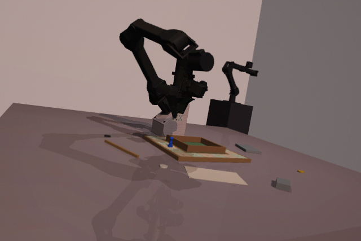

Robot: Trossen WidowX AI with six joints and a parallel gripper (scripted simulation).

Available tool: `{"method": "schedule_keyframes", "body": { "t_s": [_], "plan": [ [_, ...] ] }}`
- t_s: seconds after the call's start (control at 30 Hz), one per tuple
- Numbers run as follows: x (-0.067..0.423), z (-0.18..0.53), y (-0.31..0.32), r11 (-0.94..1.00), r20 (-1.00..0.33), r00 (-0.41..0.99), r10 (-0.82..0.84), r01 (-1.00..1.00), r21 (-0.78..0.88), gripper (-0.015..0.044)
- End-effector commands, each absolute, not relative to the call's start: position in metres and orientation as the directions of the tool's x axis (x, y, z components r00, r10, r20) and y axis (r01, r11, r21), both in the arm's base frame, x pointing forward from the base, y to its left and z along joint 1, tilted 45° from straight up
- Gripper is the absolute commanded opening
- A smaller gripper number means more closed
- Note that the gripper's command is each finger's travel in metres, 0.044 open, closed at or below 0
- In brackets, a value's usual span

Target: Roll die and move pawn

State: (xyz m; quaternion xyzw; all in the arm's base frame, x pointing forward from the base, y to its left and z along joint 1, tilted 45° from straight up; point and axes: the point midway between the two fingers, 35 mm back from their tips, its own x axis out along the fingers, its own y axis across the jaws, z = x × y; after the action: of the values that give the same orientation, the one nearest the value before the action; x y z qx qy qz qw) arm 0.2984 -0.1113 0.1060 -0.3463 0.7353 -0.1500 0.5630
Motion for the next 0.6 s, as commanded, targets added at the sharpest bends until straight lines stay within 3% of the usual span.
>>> {"method": "schedule_keyframes", "body": {
  "t_s": [0.0, 0.57],
  "plan": [
    [0.297, 0.089, -0.099, 0.682, -0.727, -0.130, -0.674, -0.488, -0.545, 0.0000],
    [0.284, 0.038, -0.061, 0.413, -0.720, -0.135, -0.681, -0.882, -0.226, 0.0000]
  ]
}}
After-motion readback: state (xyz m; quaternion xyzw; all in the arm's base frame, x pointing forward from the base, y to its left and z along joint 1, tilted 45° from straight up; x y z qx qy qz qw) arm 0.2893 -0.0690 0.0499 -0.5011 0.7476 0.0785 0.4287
